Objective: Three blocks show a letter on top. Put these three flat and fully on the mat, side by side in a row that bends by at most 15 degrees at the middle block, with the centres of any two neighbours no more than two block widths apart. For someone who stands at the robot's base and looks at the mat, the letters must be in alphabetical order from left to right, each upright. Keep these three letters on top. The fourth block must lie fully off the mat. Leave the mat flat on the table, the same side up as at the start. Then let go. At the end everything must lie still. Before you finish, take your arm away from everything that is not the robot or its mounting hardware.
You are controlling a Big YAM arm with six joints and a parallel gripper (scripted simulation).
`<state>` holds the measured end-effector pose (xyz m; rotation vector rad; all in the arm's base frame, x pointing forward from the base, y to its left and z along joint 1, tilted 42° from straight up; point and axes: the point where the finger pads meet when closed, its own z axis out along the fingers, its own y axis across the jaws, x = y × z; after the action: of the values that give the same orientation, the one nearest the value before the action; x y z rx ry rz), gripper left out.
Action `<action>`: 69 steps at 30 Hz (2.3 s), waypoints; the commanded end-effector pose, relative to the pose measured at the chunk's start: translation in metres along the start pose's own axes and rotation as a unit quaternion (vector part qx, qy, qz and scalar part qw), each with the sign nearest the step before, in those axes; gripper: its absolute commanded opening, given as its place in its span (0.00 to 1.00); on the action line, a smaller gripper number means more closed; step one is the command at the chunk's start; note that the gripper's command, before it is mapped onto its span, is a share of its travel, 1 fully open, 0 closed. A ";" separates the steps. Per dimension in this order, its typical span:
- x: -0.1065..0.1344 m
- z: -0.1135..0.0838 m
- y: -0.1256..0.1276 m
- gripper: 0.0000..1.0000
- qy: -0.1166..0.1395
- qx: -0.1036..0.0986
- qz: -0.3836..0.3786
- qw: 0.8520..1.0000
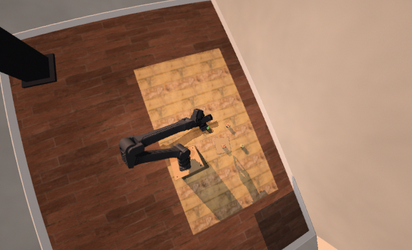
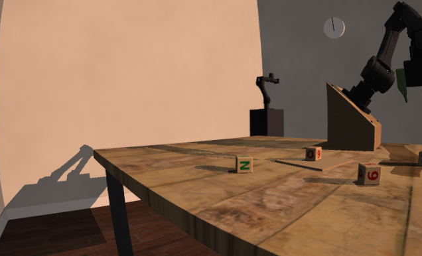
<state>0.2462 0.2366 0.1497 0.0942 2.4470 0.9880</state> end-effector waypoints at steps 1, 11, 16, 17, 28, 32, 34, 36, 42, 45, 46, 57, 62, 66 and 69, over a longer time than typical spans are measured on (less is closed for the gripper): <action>0.001 0.000 -0.001 1.00 -0.001 0.001 0.007 1.000; 0.001 0.000 -0.001 1.00 -0.001 0.001 0.006 1.000; 0.001 0.000 -0.001 1.00 -0.001 0.001 0.006 1.000; 0.001 0.000 -0.001 1.00 -0.001 0.001 0.006 1.000; 0.001 0.000 -0.001 1.00 -0.001 0.001 0.006 1.000; 0.001 0.000 -0.001 1.00 -0.001 0.001 0.006 1.000; 0.001 0.000 -0.001 1.00 -0.001 0.001 0.006 1.000; 0.001 0.000 -0.001 1.00 -0.001 0.001 0.006 1.000; -0.018 0.000 0.010 1.00 -0.017 -0.009 -0.002 1.000; -0.040 0.007 0.017 1.00 -0.022 -0.012 -0.006 1.000; -0.049 0.013 0.015 1.00 -0.022 -0.011 -0.006 1.000; -0.140 0.077 -0.030 1.00 -0.022 -0.004 -0.009 1.000; -0.188 0.112 -0.081 1.00 -0.026 -0.004 -0.010 1.000; -0.195 0.118 -0.091 1.00 -0.027 -0.005 -0.009 1.000; -0.195 0.118 -0.072 1.00 -0.027 -0.020 -0.028 0.999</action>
<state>0.4551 0.1958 0.0649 0.1518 2.4866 0.9823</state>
